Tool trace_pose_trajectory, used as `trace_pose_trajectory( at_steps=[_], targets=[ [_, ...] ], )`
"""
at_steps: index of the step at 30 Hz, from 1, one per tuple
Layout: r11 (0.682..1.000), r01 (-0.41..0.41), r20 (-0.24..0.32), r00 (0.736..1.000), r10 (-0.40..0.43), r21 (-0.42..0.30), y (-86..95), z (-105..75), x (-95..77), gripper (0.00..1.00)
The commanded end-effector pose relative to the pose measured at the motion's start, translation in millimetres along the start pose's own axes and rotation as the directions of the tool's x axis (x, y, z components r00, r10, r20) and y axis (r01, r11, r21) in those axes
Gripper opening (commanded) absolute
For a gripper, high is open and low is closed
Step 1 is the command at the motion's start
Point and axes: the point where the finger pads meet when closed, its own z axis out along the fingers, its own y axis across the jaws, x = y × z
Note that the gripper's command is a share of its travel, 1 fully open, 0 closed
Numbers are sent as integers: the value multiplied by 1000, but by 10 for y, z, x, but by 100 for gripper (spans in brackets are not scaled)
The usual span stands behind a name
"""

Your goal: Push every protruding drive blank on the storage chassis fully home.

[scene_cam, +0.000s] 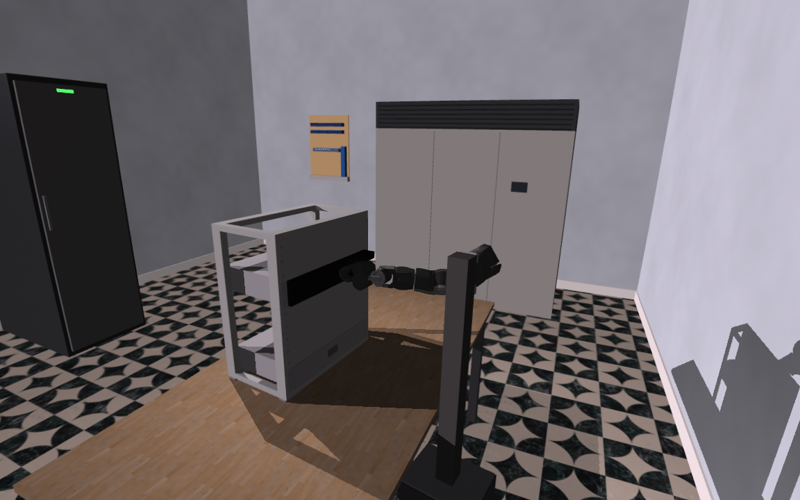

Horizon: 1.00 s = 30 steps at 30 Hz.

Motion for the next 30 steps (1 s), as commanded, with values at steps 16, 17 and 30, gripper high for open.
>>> trace_pose_trajectory(
  at_steps=[16, 17, 30],
  targets=[
    [996, 3, -11, 1000, -4, -87, 280, -359, 30, 0],
    [996, 3, -11, 1000, -4, -87, 280, -359, 30, 0],
    [996, 3, -10, 1000, -4, -88, 245, -1008, 24, 0]
  ],
)
